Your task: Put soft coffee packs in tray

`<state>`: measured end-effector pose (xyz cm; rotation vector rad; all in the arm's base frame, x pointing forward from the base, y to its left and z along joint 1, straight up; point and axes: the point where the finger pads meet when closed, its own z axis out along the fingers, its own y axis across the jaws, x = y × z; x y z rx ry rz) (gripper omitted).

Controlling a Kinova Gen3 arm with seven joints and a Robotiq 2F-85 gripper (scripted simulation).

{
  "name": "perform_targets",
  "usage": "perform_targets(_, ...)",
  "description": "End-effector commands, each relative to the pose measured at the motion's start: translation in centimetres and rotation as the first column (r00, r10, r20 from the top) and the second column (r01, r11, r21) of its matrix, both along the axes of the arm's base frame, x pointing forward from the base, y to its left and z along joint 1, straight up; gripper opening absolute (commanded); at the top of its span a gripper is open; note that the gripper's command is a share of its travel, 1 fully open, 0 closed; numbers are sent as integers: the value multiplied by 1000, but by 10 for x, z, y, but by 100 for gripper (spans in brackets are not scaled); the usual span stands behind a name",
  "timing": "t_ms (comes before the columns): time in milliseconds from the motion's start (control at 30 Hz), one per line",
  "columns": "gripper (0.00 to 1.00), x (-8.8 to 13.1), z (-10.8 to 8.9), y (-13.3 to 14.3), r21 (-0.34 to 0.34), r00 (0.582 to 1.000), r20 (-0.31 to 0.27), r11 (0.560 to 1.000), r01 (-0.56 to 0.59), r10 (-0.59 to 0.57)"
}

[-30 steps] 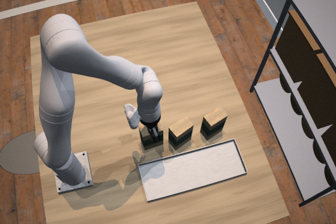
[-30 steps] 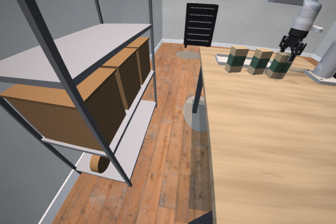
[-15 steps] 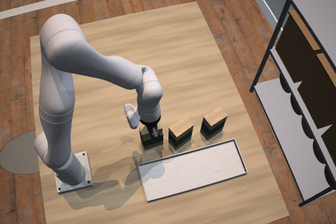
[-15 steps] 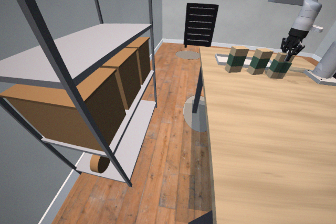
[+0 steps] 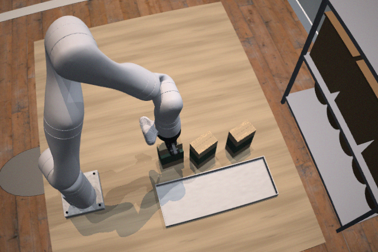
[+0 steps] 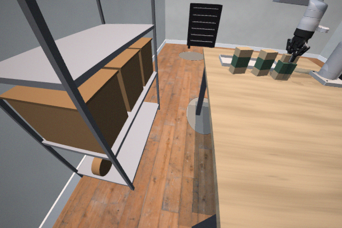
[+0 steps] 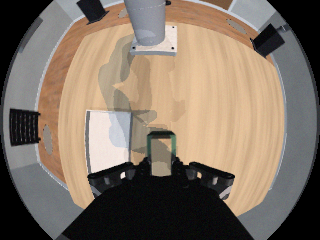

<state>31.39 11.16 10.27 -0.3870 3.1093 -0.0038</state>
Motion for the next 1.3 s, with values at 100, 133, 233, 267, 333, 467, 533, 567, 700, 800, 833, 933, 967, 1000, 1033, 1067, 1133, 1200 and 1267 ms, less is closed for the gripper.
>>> perform_targets(100, 24, 0, -1, 0, 0, 1000, 0, 1000, 0, 0)
perform_targets(133, 24, 0, -1, 0, 0, 1000, 0, 1000, 0, 0)
perform_targets(233, 24, 0, -1, 0, 0, 1000, 0, 1000, 0, 0)
perform_targets(267, 24, 0, -1, 0, 0, 1000, 0, 1000, 0, 0)
perform_targets(333, 24, 0, -1, 0, 0, 1000, 0, 1000, 0, 0)
perform_targets(467, 24, 0, -1, 0, 0, 1000, 0, 1000, 0, 0)
perform_targets(533, 24, 0, -1, 0, 0, 1000, 0, 1000, 0, 0)
perform_targets(567, 24, 0, -1, 0, 0, 1000, 0, 1000, 0, 0)
perform_targets(700, 24, 0, -1, 0, 0, 1000, 0, 1000, 0, 0)
perform_targets(800, 24, 0, -1, 0, 0, 1000, 0, 1000, 0, 0)
perform_targets(833, 24, 0, -1, 0, 0, 1000, 0, 1000, 0, 0)
perform_targets(933, 24, 0, -1, 0, 0, 1000, 0, 1000, 0, 0)
perform_targets(967, 24, 0, 0, 0, 0, 1000, 0, 1000, 0, 0)
perform_targets(1000, 24, 0, 0, 0, 0, 1000, 0, 1000, 0, 0)
perform_targets(1033, 24, 0, 0, 0, 0, 1000, 0, 1000, 0, 0)
perform_targets(1067, 24, 0, 0, 0, 0, 1000, 0, 1000, 0, 0)
perform_targets(1133, 24, 0, 2, 0, 0, 1000, 0, 1000, 0, 0)
perform_targets(1200, 24, 0, 5, 0, 0, 1000, 0, 1000, 0, 0)
perform_targets(1267, 24, 0, 10, 0, 0, 1000, 0, 1000, 0, 0)
